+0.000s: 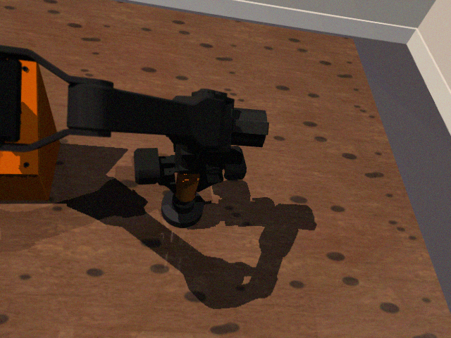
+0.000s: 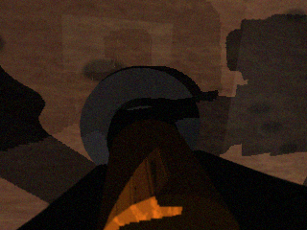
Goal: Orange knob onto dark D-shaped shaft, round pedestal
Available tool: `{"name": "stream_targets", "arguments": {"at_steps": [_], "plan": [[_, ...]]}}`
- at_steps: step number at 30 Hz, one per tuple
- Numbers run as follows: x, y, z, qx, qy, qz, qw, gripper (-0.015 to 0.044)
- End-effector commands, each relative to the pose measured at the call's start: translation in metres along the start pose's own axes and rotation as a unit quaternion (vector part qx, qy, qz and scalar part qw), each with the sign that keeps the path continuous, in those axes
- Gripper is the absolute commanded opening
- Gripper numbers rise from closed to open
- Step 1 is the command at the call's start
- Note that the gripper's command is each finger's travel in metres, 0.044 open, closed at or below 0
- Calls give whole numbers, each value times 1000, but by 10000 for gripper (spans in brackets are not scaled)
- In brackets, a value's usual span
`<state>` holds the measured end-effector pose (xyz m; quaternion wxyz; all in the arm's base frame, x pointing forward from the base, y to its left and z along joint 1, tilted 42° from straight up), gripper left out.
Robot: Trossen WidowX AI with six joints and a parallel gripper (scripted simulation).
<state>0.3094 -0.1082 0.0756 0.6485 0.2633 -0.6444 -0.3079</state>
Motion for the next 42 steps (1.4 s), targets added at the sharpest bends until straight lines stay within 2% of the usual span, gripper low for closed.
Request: {"name": "stream_targets", "arguments": {"at_steps": [1,29,36,42], "plan": [[0,0,-1,3,8,1,1000,0],[0,2,1,3,8,1,1000,0],[0,3,-1,2,108,2,994,0],[0,0,-2,2,113,2,994,0]]}}
Point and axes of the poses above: the point midway between the two fingers, 35 mm back from their tips, its own y axis back along the fingers, its own z axis across the jaws, x = y × z, the point moved 6 cm from there along y, back along the fingers
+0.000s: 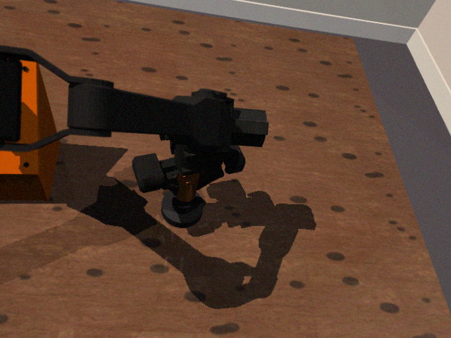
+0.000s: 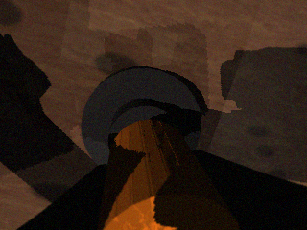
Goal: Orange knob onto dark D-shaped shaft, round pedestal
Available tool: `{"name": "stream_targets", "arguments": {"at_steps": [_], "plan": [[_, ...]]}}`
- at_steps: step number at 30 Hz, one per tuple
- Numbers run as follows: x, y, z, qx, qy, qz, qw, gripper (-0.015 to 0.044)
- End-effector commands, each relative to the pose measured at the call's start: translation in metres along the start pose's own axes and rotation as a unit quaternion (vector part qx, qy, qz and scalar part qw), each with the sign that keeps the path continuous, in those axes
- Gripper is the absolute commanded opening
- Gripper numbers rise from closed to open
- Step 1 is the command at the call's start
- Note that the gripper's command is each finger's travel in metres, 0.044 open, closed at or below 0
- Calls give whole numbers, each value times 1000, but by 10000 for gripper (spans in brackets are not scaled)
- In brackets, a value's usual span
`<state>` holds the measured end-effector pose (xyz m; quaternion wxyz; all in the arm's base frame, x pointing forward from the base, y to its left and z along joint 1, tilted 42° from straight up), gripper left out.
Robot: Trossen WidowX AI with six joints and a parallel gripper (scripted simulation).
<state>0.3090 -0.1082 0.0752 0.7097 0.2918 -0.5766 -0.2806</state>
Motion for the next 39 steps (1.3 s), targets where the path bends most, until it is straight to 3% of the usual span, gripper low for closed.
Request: {"name": "stream_targets", "arguments": {"at_steps": [1,20,27,39], "plan": [[1,-1,-2,3,13,2,1000,0],[0,2,0,3,14,2,1000,0],[-2,2,3,3,113,2,994,0],[-3,1,5,3,118,2,993,0]]}}
Point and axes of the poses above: the point midway between the two fingers, 35 mm back from their tips, its own y axis back along the fingers, its own z axis across the jaws, x = y × z, the point moved 6 cm from there along y, back along the fingers
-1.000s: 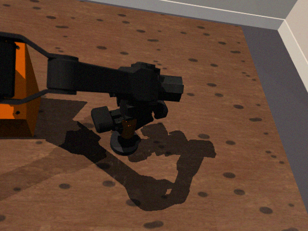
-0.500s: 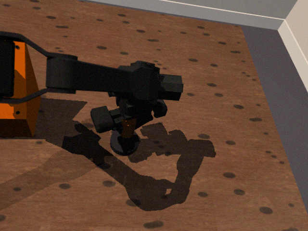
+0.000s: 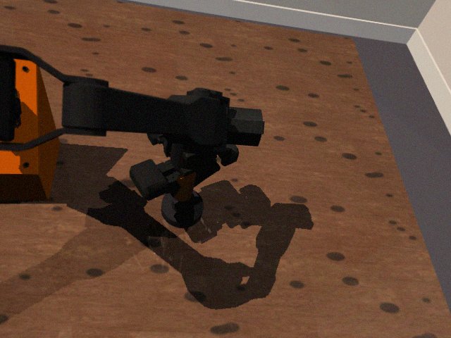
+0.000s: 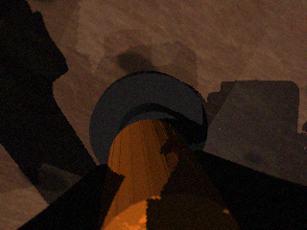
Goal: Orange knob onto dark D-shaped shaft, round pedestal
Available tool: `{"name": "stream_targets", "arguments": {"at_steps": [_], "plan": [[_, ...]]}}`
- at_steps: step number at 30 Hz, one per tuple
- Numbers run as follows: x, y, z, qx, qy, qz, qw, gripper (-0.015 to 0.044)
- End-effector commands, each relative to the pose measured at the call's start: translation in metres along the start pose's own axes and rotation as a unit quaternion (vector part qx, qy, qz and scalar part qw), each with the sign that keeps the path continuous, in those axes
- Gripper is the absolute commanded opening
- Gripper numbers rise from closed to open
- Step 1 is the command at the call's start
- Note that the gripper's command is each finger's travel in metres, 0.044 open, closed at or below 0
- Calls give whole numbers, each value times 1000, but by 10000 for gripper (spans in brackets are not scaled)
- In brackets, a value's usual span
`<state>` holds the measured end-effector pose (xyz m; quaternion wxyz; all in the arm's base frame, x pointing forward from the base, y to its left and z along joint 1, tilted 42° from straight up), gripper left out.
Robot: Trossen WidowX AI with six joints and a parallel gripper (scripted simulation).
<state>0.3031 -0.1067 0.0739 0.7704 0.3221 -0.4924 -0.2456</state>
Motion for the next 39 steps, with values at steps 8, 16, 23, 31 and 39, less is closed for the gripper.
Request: {"name": "stream_targets", "arguments": {"at_steps": [8,16,23,31,39], "plan": [[3,0,-2,2,5,2,1000,0],[5,2,-6,2,5,2,1000,0],[6,-1,-7,2,5,3,1000,0],[6,-2,-7,2,5,3,1000,0],[6,0,-8,2,4,2,1000,0]]}}
Point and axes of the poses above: the point midway between the two fingers, 35 mm back from their tips, its own y axis back along the fingers, its own z axis across the jaws, x = y × z, the point moved 6 cm from there along y, back along the fingers
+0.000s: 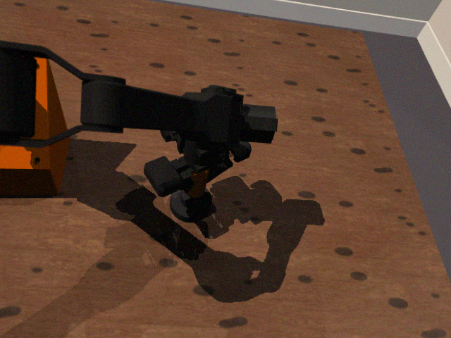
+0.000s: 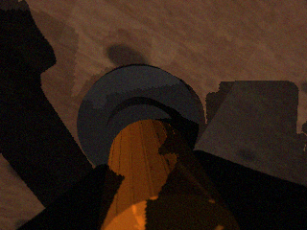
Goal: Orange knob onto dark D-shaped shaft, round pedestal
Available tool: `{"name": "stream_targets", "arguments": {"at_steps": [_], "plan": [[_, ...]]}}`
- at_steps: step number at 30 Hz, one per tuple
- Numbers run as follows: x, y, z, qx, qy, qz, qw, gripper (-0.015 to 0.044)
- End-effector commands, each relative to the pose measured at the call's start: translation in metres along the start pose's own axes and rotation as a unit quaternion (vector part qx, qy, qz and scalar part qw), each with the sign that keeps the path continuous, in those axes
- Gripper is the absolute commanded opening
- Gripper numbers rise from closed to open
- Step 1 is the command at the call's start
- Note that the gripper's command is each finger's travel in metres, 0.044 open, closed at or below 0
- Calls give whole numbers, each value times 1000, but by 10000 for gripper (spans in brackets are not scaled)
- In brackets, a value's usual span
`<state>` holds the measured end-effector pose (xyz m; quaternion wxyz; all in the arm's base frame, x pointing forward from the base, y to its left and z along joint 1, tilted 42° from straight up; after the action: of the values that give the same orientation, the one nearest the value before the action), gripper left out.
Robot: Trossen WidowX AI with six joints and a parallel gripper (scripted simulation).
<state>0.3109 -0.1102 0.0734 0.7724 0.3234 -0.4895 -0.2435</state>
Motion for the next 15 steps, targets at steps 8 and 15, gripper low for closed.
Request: {"name": "stream_targets", "arguments": {"at_steps": [8,15], "plan": [[0,5,0,2,43,2,999,0],[-3,4,4,2,105,2,994,0]]}}
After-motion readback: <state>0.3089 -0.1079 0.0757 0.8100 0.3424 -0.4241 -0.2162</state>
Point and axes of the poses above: the point midway between the two fingers, 35 mm back from their tips, its own y axis back along the fingers, its own z axis across the jaws, x = y × z, the point moved 6 cm from there along y, back along the fingers
